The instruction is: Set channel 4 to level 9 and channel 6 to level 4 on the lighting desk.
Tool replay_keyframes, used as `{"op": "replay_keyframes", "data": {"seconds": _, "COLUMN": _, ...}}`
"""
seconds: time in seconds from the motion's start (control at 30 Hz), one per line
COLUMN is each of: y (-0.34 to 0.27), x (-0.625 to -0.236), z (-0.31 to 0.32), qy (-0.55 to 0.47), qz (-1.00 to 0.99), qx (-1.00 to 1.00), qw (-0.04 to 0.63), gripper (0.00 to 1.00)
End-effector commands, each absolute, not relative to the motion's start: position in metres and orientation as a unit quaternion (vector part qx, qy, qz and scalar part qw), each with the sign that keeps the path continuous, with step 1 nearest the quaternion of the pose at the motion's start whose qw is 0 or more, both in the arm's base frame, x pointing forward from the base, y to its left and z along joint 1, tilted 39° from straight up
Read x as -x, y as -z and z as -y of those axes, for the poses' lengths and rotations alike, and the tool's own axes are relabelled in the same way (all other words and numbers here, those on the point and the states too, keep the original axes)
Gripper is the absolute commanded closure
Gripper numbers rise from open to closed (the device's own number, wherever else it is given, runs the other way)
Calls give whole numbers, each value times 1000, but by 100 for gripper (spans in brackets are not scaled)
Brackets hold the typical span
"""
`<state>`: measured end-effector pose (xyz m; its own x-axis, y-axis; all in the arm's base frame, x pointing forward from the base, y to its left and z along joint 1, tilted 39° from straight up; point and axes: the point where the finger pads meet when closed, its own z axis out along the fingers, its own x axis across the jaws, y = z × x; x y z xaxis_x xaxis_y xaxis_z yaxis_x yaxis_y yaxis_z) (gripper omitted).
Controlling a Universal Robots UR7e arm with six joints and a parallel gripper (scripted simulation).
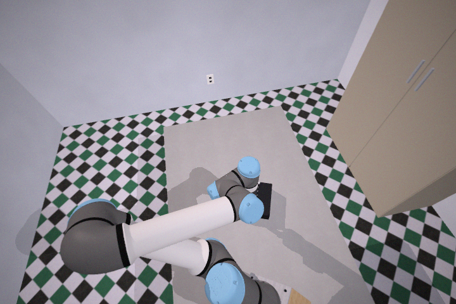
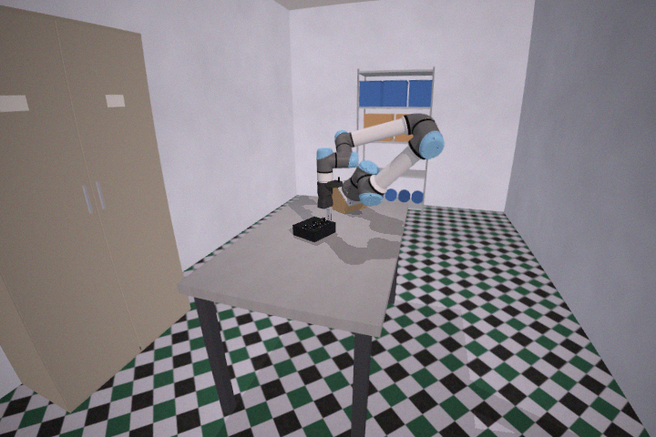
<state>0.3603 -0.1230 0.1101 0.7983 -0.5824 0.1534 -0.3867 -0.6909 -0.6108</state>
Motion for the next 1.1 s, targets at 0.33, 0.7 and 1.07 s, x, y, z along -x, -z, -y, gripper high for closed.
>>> {"op": "replay_keyframes", "data": {"seconds": 0.33, "y": -109, "x": -361, "z": 121, "qy": 170, "qz": -268, "qx": 903, "qw": 288, "gripper": 100}}
{"op": "replay_keyframes", "data": {"seconds": 0.7, "y": -105, "x": -363, "z": 119, "qy": 170, "qz": -268, "qx": 903, "qw": 288, "gripper": 100}}
{"op": "replay_keyframes", "data": {"seconds": 1.07, "y": -101, "x": -366, "z": 116, "qy": 170, "qz": -268, "qx": 903, "qw": 288, "gripper": 100}}
